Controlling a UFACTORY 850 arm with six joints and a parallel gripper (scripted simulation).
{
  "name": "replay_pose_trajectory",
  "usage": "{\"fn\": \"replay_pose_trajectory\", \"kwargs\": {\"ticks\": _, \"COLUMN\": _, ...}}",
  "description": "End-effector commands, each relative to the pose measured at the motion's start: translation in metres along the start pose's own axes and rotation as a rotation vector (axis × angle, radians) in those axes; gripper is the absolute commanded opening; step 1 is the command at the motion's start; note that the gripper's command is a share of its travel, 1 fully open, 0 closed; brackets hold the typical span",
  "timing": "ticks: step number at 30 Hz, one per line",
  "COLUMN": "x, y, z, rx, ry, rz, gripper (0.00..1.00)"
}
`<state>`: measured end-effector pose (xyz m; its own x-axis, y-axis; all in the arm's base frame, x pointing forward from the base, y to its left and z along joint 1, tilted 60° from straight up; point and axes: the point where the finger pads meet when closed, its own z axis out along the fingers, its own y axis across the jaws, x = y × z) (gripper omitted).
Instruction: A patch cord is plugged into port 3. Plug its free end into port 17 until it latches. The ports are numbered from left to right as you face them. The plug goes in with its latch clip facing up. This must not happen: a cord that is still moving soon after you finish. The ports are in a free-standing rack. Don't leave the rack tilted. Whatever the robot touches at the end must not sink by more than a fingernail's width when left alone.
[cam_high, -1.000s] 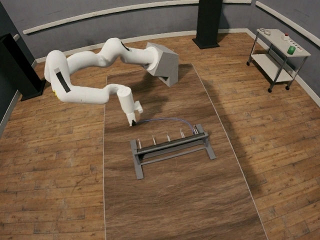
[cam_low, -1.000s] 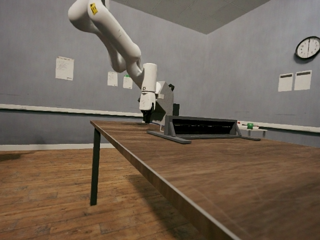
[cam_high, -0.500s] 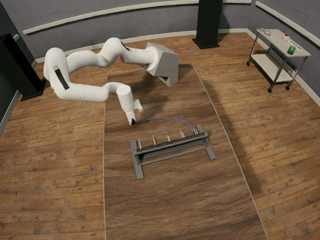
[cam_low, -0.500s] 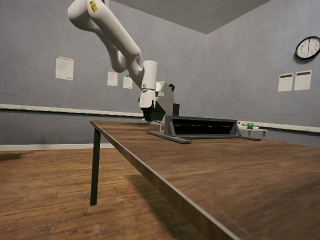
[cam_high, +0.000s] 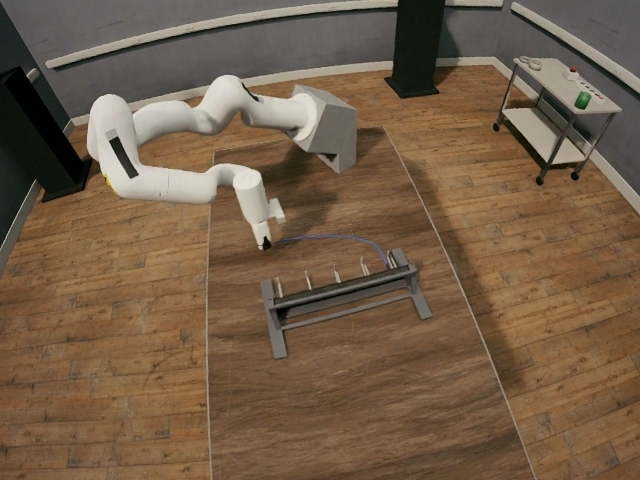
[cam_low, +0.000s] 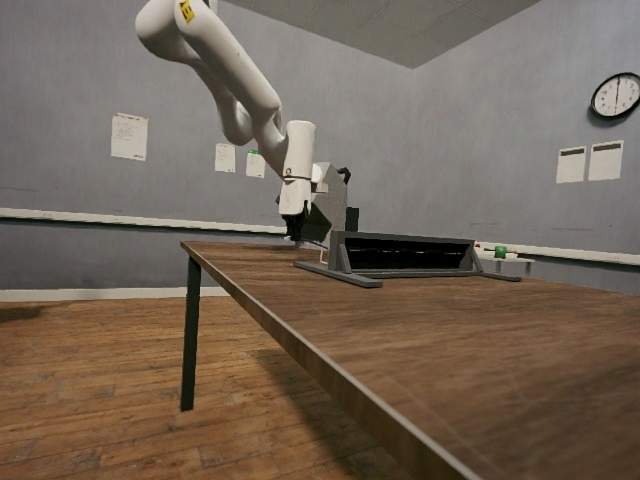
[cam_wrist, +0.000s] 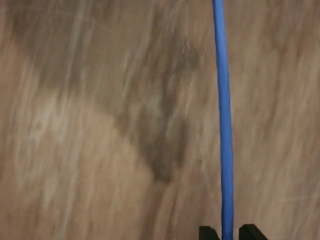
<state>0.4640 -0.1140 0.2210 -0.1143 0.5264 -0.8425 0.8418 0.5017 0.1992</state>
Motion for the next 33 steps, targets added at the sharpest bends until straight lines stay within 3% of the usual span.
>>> {"fn": "replay_pose_trajectory", "kwargs": {"ticks": 1, "x": 0.0000, "y": 0.0002, "z": -0.0002, "rx": -0.001, "ry": 0.000, "rz": 0.000, "gripper": 0.00}}
{"fn": "replay_pose_trajectory", "kwargs": {"ticks": 33, "x": 0.0060, "y": 0.0082, "z": -0.0022, "rx": -0.006, "ry": 0.006, "rz": -0.073, "gripper": 0.00}}
